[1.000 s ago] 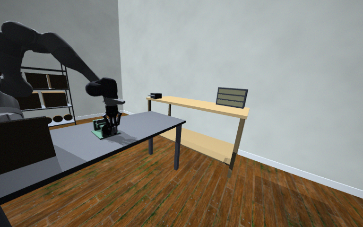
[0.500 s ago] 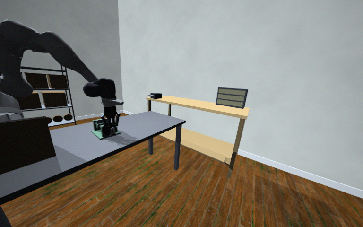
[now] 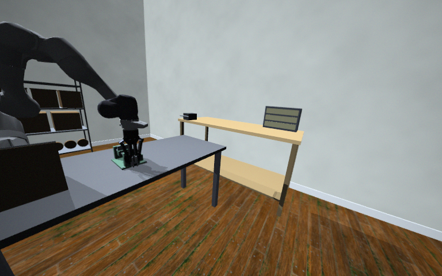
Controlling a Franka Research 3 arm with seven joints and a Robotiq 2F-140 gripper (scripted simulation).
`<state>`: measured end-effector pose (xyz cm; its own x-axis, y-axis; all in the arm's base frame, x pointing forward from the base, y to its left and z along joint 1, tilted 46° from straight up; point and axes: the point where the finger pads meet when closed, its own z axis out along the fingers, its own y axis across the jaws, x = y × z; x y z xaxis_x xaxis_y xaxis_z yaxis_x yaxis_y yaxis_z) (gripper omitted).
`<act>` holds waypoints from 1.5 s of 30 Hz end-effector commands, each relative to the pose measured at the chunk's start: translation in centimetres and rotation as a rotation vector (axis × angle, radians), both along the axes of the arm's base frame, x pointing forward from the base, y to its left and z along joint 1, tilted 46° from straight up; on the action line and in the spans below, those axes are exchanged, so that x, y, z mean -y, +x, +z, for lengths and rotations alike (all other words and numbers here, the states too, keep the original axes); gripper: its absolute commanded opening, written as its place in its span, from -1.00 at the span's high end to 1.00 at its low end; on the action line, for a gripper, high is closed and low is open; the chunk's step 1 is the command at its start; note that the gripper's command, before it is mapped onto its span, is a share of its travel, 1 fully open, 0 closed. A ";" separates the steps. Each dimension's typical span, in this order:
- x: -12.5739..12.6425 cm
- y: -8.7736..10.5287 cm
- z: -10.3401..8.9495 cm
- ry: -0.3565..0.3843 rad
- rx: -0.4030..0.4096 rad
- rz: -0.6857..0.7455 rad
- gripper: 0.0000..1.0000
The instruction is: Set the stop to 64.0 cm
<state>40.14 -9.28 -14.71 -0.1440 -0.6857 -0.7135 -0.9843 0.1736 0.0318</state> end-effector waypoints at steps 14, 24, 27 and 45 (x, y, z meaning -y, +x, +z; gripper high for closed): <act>0.7 -2.2 1.0 -0.001 0.003 0.006 0.92; 1.7 -2.9 2.1 -0.001 0.003 0.006 0.92; 2.3 -3.0 2.7 -0.001 0.003 0.006 0.92; 4.8 -0.8 4.6 -0.001 0.003 0.006 0.92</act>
<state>38.33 -13.51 -10.32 -0.1327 -0.6832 -0.7180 -0.9870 0.1571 0.0330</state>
